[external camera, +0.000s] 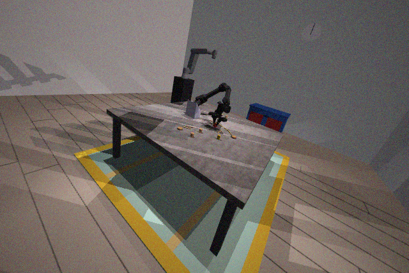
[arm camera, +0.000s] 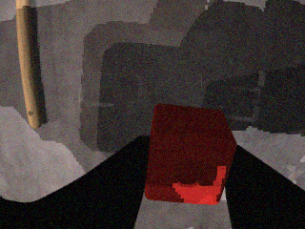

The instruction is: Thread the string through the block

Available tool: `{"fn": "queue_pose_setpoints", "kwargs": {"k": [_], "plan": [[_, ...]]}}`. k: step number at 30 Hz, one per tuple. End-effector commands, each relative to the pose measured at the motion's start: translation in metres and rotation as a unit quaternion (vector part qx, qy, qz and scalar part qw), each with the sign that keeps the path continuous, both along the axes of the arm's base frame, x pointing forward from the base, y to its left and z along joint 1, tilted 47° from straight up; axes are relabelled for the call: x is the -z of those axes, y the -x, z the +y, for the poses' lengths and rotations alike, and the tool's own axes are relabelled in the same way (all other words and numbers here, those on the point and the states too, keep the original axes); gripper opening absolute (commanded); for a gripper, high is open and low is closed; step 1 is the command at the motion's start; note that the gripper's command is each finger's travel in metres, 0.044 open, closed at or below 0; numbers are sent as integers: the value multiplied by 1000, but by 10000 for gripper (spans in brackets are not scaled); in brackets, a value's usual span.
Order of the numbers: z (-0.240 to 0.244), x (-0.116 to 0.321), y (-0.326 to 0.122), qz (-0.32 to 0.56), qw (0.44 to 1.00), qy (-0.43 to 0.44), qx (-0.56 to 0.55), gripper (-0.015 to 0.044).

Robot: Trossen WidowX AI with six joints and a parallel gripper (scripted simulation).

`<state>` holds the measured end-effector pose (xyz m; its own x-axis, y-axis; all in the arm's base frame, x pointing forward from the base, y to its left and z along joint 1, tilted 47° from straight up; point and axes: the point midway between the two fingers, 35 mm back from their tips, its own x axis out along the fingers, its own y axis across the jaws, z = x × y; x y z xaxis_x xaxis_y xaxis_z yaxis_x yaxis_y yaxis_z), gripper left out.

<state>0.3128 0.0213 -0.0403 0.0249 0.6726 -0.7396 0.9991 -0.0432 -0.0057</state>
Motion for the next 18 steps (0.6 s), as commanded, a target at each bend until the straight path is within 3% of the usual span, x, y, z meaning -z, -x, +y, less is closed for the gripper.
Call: {"fn": "queue_pose_setpoints", "kwargs": {"k": [1,18], "plan": [[6,-3,1,4,999,39,-5,0],[20,-11,-1,6,985,172,0,0]]}}
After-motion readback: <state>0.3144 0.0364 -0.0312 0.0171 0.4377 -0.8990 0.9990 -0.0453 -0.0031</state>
